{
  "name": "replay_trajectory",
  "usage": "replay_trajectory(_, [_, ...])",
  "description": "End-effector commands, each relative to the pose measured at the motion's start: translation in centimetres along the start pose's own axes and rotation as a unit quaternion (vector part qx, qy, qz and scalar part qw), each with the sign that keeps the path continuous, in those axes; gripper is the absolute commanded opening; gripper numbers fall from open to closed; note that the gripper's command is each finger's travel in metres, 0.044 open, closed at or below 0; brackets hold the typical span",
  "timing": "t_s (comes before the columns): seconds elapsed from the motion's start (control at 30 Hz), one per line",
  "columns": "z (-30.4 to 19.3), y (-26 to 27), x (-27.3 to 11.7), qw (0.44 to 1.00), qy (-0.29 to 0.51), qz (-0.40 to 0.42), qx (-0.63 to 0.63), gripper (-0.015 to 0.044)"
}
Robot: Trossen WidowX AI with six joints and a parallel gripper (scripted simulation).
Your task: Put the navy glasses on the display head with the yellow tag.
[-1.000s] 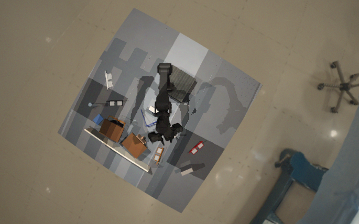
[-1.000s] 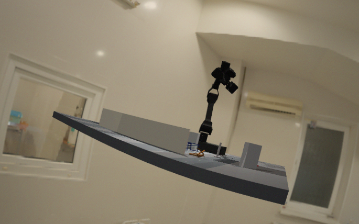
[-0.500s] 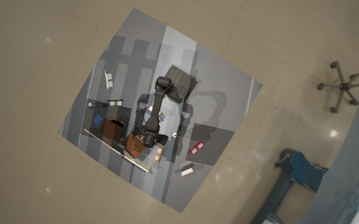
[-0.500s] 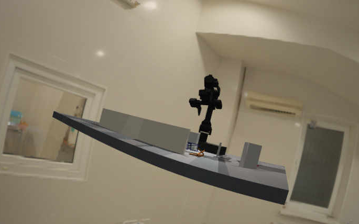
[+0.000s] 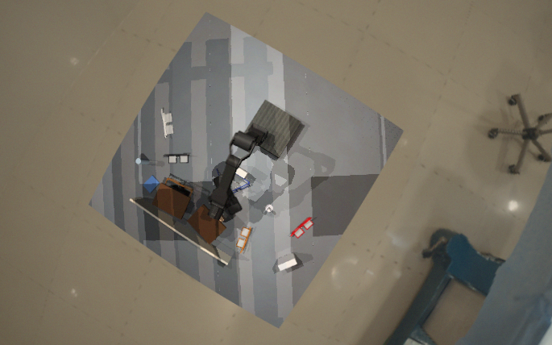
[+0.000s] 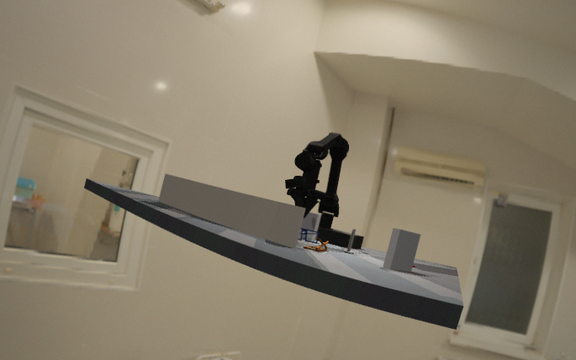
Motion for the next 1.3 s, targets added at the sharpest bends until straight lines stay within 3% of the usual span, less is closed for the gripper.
replay_trajectory(0.0, [0.1, -0.5, 0.5, 1.000, 0.007, -0.009, 0.015, 0.0200])
replay_trajectory(0.1, [0.1, -0.7, 0.5, 1.000, 0.006, -0.009, 0.015, 0.0200])
replay_trajectory(0.2, [0.1, -0.7, 0.5, 1.000, 0.006, -0.009, 0.015, 0.0121])
replay_trajectory(1.27, [0.2, -0.4, 3.7, 1.000, 0.007, -0.009, 0.015, 0.0120])
Point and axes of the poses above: the point midway between the two fingers, 35 mm back from their tips, its own x axis out along the fingers, its own y axis across the jaws, z = x × y, the point moved 7 cm from there along -x, back along the fingers, and after that the axes turned 2 degrees about x, right-handed, at the moved point
